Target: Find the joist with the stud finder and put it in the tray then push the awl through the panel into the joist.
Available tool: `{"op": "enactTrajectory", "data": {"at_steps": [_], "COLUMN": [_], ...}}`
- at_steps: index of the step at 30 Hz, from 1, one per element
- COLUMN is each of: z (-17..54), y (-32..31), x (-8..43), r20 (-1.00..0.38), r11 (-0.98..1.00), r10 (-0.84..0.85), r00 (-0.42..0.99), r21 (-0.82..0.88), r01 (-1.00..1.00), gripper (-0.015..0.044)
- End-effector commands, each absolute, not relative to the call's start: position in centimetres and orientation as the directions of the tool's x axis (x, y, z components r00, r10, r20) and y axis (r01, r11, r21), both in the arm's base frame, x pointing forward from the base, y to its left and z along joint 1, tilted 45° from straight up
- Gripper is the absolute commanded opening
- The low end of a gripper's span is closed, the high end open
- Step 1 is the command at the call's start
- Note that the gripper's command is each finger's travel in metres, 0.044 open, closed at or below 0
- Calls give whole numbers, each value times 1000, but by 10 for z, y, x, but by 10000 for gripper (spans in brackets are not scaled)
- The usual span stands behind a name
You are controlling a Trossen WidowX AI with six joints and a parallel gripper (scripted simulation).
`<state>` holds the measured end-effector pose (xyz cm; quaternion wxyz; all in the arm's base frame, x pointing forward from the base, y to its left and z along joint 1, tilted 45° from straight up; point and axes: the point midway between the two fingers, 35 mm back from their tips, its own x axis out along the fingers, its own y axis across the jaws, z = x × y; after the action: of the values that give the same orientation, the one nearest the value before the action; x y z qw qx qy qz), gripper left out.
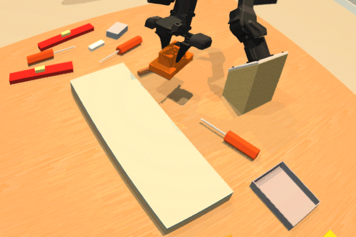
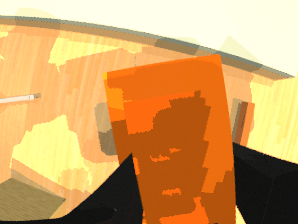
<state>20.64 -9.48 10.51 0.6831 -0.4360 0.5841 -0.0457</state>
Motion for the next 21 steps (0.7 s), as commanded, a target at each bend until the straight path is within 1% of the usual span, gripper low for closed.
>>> {"op": "enactTrajectory", "data": {"at_steps": [1, 8, 21], "z": [119, 128, 156], "y": [-84, -81, -83], "x": [203, 207, 262], "r20": [-750, -745, -720], "r11": [609, 612, 653], "r10": [-576, -581, -604], "r00": [325, 329, 341], "r21": [-658, -665, -693], "r01": [-442, -427, -307], "gripper": [0, 0, 0]}}
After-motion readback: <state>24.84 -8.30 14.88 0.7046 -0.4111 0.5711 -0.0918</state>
